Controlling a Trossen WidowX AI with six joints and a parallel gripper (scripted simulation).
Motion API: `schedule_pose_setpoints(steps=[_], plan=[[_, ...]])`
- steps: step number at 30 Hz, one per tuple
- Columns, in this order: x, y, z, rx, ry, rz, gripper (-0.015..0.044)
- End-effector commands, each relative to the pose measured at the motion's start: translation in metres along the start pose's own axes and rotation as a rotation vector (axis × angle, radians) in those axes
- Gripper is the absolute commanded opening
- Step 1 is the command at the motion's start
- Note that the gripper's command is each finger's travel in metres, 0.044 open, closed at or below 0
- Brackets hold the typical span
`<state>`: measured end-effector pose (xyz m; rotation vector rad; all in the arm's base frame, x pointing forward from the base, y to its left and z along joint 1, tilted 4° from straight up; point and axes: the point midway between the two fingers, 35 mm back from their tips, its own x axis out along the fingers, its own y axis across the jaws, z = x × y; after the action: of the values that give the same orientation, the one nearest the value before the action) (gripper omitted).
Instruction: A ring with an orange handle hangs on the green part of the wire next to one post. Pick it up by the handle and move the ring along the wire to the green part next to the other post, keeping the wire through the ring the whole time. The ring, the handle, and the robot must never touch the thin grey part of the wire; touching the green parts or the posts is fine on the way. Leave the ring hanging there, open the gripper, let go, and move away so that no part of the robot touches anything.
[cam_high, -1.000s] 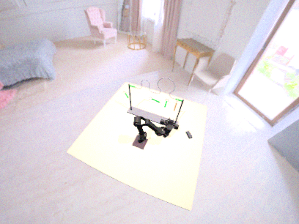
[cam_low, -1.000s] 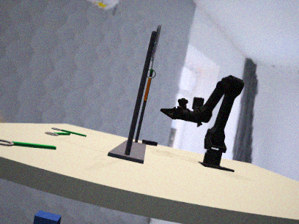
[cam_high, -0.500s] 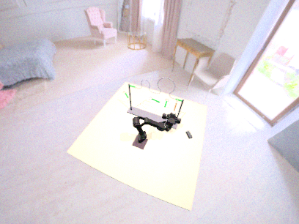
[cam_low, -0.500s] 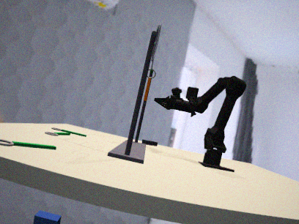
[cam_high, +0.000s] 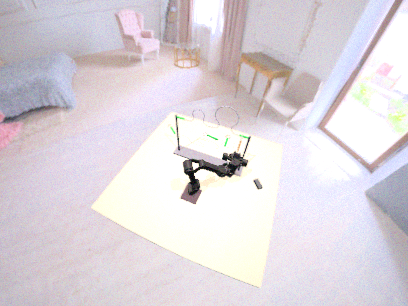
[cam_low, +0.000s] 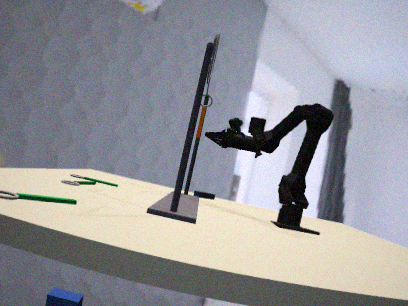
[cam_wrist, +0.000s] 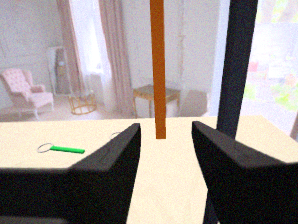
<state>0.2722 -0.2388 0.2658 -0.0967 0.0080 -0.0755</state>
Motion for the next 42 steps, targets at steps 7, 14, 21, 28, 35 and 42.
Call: schedule_pose_setpoints(steps=[7, 14, 21, 28, 35, 42], plan=[[0.016, -0.001, 0.001, 0.005, -0.002, -0.002, 0.0160], [0.027, -0.001, 0.001, 0.005, -0.003, -0.002, 0.0160], [0.038, 0.001, 0.001, 0.005, -0.004, -0.003, 0.0160], [0.049, 0.002, 0.001, 0.005, -0.006, -0.003, 0.0160], [0.053, 0.003, 0.001, 0.005, -0.006, -0.003, 0.0160], [0.053, 0.003, 0.001, 0.005, -0.006, -0.003, 0.0160]])
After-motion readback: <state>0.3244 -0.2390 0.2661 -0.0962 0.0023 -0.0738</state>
